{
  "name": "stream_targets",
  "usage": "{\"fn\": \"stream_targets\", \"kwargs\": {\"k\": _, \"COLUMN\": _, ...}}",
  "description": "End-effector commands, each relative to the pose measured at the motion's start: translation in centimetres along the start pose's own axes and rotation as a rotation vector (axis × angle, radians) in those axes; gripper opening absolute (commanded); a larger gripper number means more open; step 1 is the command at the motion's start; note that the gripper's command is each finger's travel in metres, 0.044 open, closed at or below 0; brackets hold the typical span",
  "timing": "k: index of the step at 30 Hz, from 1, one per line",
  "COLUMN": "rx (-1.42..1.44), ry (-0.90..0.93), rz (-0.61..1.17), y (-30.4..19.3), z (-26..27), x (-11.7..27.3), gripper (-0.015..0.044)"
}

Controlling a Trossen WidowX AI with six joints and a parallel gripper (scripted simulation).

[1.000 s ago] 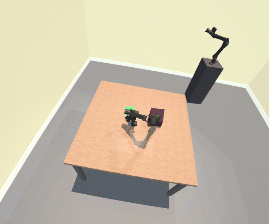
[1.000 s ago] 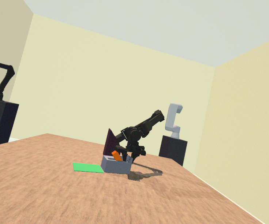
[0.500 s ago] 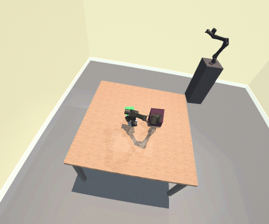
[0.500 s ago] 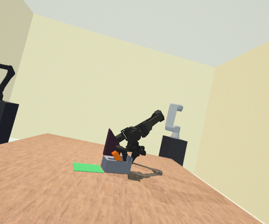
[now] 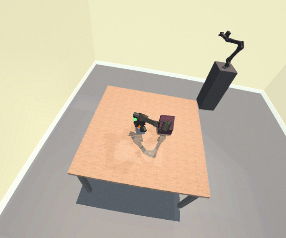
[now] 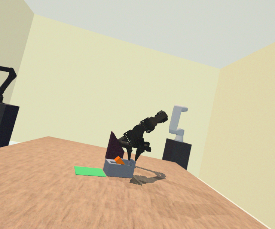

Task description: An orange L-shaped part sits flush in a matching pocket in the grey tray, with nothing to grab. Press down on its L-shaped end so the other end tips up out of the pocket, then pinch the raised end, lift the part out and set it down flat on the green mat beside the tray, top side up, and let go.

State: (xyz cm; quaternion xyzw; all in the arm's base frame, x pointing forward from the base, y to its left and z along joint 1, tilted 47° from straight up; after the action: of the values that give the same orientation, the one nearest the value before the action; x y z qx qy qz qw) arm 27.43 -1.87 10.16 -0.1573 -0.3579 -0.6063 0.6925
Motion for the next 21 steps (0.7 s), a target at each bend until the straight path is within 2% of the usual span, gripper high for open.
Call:
{"fn": "stream_targets", "kwargs": {"k": 1, "rx": 0.009, "ry": -0.005, "rz": -0.008, "y": -0.06, "z": -0.49, "x": 5.48, "gripper": 0.018}}
{"fn": "stream_targets", "kwargs": {"k": 3, "rx": 0.01, "ry": -0.003, "rz": -0.009, "y": -0.2, "z": -0.51, "x": 6.36, "gripper": 0.018}}
{"fn": "stream_targets", "kwargs": {"k": 21, "rx": 0.0, "ry": 0.002, "rz": -0.01, "y": -0.32, "z": -0.55, "x": 5.97, "gripper": 0.018}}
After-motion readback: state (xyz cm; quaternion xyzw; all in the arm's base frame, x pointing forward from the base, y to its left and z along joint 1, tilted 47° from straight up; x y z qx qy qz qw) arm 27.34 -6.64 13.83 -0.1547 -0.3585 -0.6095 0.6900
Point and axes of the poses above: the point midway between the two fingers, 35 mm back from their tips, its own x axis back along the fingers, its own z axis across the jaws, y = z × x, the point moved 10 cm from there along x, back along the fingers, and after that the axes turned 6 degrees about x, right-handed, at the moved point
